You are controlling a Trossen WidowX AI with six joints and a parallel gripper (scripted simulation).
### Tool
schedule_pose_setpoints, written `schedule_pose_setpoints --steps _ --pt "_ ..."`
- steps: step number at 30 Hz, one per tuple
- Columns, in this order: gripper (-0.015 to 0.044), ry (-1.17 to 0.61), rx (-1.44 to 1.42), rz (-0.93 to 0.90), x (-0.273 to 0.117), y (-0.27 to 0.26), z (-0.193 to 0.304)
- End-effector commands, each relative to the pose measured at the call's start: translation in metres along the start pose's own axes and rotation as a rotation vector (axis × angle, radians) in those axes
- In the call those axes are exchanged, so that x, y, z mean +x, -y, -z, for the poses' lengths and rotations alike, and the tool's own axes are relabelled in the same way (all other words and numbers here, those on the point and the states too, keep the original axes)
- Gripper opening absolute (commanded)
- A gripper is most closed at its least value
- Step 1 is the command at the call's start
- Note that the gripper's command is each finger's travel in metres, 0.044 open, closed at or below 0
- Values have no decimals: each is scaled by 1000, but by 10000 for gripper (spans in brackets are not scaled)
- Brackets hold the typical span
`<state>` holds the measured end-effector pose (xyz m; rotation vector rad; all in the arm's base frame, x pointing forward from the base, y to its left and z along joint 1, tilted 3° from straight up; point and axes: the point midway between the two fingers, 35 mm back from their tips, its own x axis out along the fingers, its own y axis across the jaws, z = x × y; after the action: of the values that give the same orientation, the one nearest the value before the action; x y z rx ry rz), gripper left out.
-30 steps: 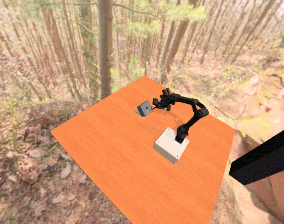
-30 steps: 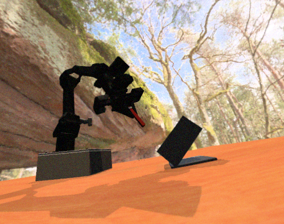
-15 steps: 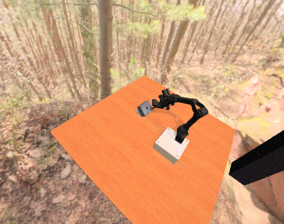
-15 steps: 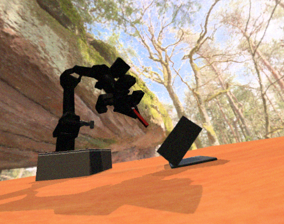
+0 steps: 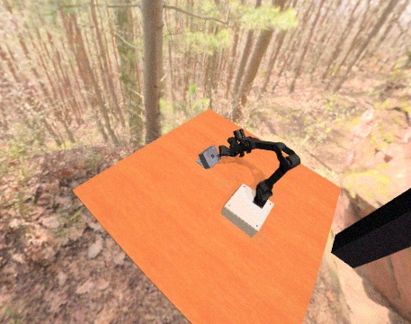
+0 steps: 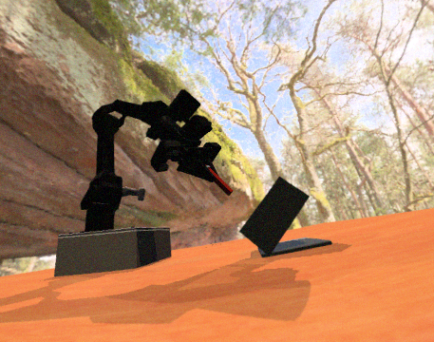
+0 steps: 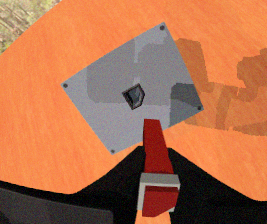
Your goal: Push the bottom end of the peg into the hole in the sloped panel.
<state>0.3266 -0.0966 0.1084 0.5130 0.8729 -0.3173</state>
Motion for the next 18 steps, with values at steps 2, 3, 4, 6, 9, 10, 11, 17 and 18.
schedule_pose_setpoints --steps 2,3,4,6,9,10,11,17,18 --pt "0 6 -53 -8 3 -1 1" --pt "0 8 -63 -9 4 -1 1" --pt "0 10 -74 -11 4 -1 0" --pt "0 14 -95 -13 5 -2 0" --pt "0 21 -128 -16 7 -2 0" --pt "0 23 -138 -18 8 -2 0" --pt "0 26 -149 -19 8 -3 -1" --pt "0 39 -213 -25 11 -4 -1" --pt "0 42 -224 -26 12 -4 -1"
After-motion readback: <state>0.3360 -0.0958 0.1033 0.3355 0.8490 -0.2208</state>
